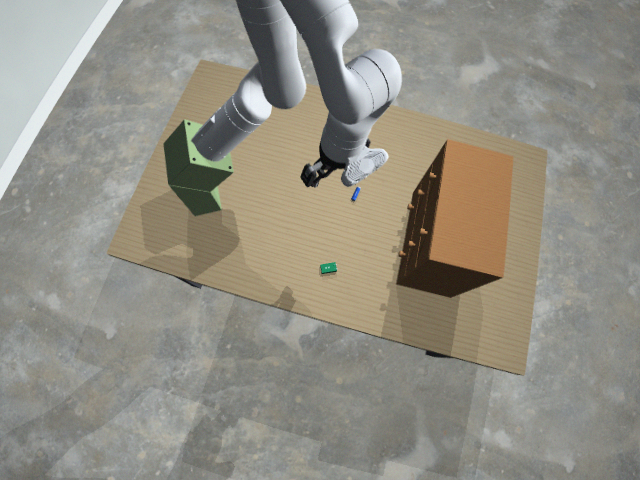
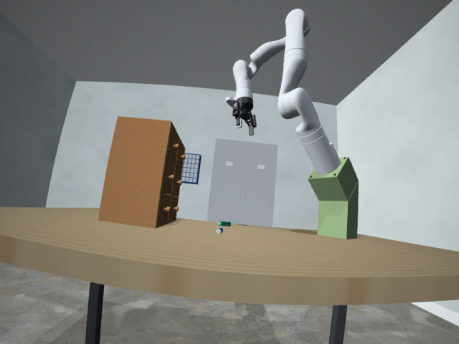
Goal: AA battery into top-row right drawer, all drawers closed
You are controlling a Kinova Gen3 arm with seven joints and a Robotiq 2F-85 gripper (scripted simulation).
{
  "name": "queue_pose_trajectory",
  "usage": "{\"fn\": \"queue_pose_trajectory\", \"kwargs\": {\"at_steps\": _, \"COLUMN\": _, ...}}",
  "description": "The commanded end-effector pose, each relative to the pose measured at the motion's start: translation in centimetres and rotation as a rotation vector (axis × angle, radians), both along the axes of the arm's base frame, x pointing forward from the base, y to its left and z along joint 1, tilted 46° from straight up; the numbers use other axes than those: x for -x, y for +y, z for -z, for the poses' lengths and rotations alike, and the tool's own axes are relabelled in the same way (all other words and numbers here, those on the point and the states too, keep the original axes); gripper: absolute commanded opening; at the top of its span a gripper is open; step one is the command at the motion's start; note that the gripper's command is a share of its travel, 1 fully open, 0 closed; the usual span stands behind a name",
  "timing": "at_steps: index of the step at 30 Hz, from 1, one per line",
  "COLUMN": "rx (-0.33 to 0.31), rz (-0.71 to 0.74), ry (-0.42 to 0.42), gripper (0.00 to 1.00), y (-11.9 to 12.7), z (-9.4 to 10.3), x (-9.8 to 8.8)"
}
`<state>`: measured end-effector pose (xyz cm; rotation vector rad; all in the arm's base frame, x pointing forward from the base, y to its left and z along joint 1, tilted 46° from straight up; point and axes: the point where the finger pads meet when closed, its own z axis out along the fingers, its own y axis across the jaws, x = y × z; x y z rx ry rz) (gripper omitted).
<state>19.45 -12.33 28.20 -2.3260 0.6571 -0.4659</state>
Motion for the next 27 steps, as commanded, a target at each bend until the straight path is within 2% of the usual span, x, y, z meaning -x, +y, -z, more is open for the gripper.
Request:
{"fn": "queue_pose_trajectory", "kwargs": {"at_steps": 1, "rx": -0.078, "rz": 0.111, "ry": 0.112, "gripper": 1.0, "y": 0.3, "z": 0.0, "x": 0.3}}
{"fn": "queue_pose_trajectory", "kwargs": {"at_steps": 10, "rx": -0.355, "rz": 0.473, "ry": 0.407, "gripper": 1.0, "y": 1.3, "z": -0.7, "x": 0.1}}
{"fn": "queue_pose_trajectory", "kwargs": {"at_steps": 12, "rx": -0.355, "rz": 0.473, "ry": 0.407, "gripper": 1.0, "y": 1.3, "z": -0.7, "x": 0.1}}
{"fn": "queue_pose_trajectory", "kwargs": {"at_steps": 21, "rx": -0.64, "rz": 0.888, "ry": 0.668, "gripper": 1.0, "y": 1.0, "z": -1.5, "x": -1.5}}
{"fn": "queue_pose_trajectory", "kwargs": {"at_steps": 27, "rx": -0.819, "rz": 1.147, "ry": 0.811, "gripper": 1.0, "y": 0.3, "z": -1.9, "x": -2.5}}
